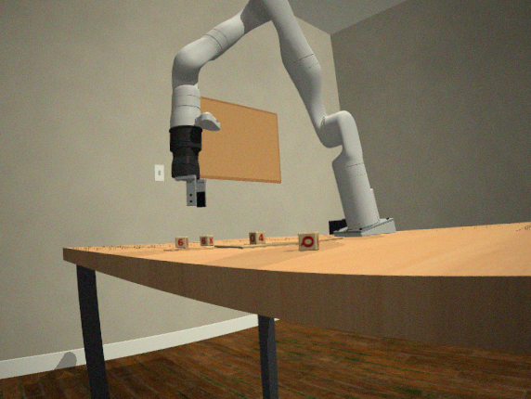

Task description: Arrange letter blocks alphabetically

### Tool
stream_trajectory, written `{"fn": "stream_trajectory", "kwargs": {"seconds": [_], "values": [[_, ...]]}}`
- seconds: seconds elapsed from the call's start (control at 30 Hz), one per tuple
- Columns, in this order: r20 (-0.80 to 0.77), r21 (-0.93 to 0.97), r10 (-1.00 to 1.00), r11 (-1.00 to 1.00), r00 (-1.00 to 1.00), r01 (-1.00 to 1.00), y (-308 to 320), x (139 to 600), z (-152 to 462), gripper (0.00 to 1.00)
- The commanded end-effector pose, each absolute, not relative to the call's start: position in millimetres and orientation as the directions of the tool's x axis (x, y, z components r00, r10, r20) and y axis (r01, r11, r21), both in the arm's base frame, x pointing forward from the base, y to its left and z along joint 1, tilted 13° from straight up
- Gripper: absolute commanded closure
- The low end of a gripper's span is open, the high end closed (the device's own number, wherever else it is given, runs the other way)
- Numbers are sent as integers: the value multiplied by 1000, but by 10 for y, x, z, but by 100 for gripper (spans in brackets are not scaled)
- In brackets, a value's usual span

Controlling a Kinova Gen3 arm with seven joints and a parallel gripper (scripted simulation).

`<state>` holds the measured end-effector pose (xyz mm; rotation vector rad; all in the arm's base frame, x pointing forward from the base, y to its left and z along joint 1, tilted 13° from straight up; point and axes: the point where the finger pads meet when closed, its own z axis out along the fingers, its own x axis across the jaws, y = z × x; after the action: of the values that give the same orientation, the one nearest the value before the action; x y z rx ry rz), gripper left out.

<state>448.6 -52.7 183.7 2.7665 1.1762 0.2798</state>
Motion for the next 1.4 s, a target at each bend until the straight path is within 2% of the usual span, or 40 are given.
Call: {"fn": "stream_trajectory", "kwargs": {"seconds": [0.0, 0.53, 1.37], "values": [[113, 184, 729, -683, 675, 707, -727, 4551, 1814, 0], [98, 194, 813, -582, 575, 790, -1023, 4686, 1827, 0], [97, 194, 817, -576, 569, 794, -1040, 4693, 1825, 0]]}}
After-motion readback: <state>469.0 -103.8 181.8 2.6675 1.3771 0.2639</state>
